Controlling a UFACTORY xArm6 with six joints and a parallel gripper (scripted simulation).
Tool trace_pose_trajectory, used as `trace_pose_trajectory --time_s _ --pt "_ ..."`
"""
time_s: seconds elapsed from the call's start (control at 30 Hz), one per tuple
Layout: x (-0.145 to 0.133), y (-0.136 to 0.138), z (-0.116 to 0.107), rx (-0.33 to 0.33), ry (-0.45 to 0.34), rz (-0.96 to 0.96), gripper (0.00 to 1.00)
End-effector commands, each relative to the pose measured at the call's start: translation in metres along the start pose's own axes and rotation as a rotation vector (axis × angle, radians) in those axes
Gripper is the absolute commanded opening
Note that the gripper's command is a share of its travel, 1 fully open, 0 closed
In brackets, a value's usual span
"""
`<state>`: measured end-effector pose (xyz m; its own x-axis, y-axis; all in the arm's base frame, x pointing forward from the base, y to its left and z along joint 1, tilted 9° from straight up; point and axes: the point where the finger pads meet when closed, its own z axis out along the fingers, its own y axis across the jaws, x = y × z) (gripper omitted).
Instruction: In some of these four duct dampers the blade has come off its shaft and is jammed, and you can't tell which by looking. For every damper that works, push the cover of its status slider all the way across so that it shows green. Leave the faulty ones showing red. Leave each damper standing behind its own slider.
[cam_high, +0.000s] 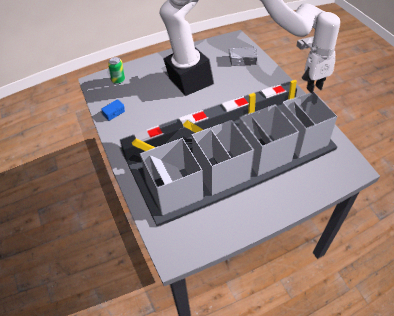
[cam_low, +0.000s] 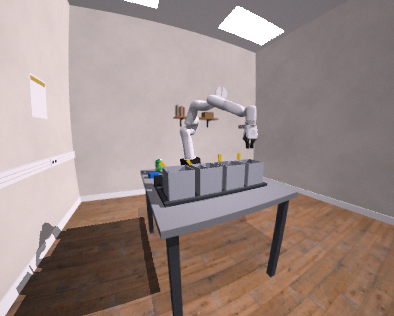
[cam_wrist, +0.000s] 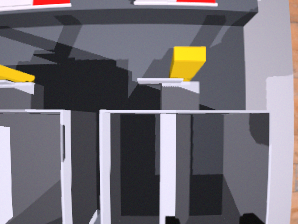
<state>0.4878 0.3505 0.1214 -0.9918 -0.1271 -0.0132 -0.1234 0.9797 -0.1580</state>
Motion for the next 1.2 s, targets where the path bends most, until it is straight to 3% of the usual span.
trace_pose_trajectory --time_s 0.0,0.87,0.9,1.17 --pt "-0.0011 0.0005 -0.0026 -0.003 -0.005 0.0 0.39" --pt "-0.0011 0.0005 -0.0026 -0.003 -0.005 0.0 0.39" --pt "-0.0011 0.0005 -0.0026 -0.003 -0.005 0.0 0.0" --pt "-0.0011 0.0005 -0.0026 -0.003 -0.005 0.0 0.0"
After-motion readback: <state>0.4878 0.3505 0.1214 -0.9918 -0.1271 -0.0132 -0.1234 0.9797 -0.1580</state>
